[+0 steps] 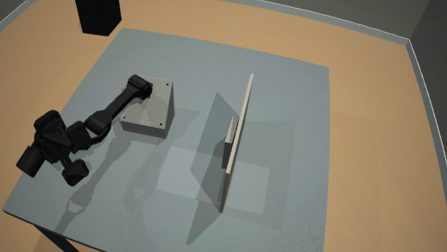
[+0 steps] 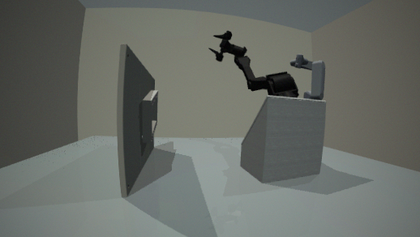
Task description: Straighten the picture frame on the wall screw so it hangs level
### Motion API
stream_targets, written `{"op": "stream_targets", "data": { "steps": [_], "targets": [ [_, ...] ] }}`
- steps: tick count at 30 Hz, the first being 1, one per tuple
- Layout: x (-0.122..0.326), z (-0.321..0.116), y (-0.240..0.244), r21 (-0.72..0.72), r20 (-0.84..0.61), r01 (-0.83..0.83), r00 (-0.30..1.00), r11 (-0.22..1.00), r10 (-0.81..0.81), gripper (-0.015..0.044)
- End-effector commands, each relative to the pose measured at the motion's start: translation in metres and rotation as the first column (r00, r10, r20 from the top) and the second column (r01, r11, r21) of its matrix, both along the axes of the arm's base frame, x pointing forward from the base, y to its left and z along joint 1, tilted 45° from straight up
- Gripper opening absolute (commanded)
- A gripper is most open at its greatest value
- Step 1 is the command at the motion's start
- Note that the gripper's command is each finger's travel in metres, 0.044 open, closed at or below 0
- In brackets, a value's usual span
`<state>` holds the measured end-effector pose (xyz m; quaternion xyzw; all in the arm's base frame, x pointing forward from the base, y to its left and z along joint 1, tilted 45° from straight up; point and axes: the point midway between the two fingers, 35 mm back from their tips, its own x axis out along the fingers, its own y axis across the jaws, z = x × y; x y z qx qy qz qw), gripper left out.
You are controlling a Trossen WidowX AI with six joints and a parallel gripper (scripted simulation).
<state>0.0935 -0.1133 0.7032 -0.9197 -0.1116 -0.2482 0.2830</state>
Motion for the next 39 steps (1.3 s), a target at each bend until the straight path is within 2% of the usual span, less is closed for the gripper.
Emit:
{"op": "stream_targets", "data": {
  "steps": [1, 5, 8, 13, 18, 23, 29, 34, 39],
  "targets": [
    [-0.001, 0.0, 0.001, -0.012, 0.005, 0.009, 1.0, 1.0, -0.009, 0.0374],
    [-0.02, -0.001, 0.021, -0.241, 0.123, 0.194, 0.978, 0.951, -0.168, 0.0269],
    [-0.031, -0.008, 0.042, -0.421, 0.236, 0.358, 0.93, 0.833, -0.28, 0.026],
    [-0.036, -0.031, 0.08, -0.634, 0.422, 0.566, 0.824, 0.527, -0.379, 0.026],
    [-0.025, -0.067, 0.113, -0.733, 0.579, 0.664, 0.722, 0.146, -0.378, 0.026],
    [-0.002, -0.115, 0.137, -0.724, 0.688, 0.652, 0.659, -0.224, -0.305, 0.026],
    [0.033, -0.185, 0.148, -0.608, 0.74, 0.539, 0.65, -0.583, -0.171, 0.026],
    [0.059, -0.253, 0.143, -0.454, 0.729, 0.418, 0.682, -0.787, -0.058, 0.026],
    [0.077, -0.324, 0.128, -0.291, 0.68, 0.313, 0.733, -0.904, 0.034, 0.026]
  ]
}}
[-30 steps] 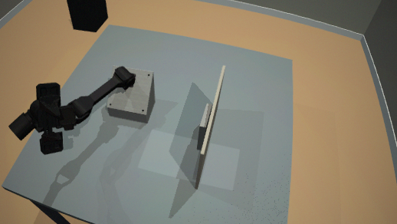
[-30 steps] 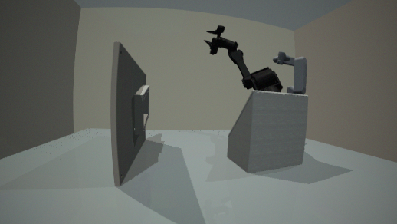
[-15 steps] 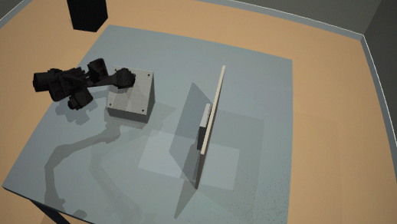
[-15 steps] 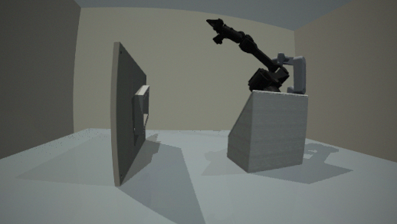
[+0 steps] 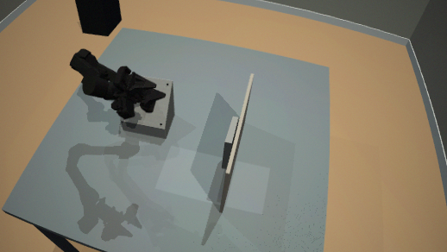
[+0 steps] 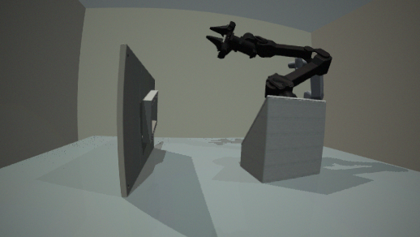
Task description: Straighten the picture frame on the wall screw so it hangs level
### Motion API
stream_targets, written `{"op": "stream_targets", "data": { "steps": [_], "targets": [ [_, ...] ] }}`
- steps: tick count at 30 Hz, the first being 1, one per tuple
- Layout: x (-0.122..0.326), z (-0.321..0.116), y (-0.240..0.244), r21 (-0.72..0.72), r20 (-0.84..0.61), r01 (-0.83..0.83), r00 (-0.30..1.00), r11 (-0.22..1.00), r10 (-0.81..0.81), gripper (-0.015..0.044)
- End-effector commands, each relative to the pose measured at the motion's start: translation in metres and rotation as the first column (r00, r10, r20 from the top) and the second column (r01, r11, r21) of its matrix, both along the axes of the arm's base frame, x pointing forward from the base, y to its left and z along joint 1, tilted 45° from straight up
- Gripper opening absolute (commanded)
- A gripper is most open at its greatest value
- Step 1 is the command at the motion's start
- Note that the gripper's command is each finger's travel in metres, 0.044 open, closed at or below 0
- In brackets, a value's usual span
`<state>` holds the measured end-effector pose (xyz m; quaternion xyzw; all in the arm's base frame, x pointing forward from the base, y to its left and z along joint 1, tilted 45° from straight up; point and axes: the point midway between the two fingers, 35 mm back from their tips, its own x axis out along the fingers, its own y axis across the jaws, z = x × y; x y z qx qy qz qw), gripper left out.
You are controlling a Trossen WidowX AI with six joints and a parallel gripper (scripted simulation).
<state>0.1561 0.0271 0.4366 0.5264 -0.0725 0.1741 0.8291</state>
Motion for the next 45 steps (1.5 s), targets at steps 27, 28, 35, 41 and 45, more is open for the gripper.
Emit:
{"op": "stream_targets", "data": {
  "steps": [27, 28, 35, 41, 45],
  "targets": [
    [0.016, -0.272, -0.075, -0.594, -0.133, 0.127, 0.959, 0.794, -0.252, 0.026],
    [0.016, -0.272, -0.075, -0.594, -0.133, 0.127, 0.959, 0.794, -0.252, 0.026],
    [0.016, -0.272, -0.075, -0.594, -0.133, 0.127, 0.959, 0.794, -0.252, 0.026],
    [0.016, -0.272, -0.075, -0.594, -0.133, 0.127, 0.959, 0.794, -0.252, 0.026],
    [0.016, -0.272, -0.075, -0.594, -0.133, 0.127, 0.959, 0.794, -0.252, 0.026]
  ]
}}
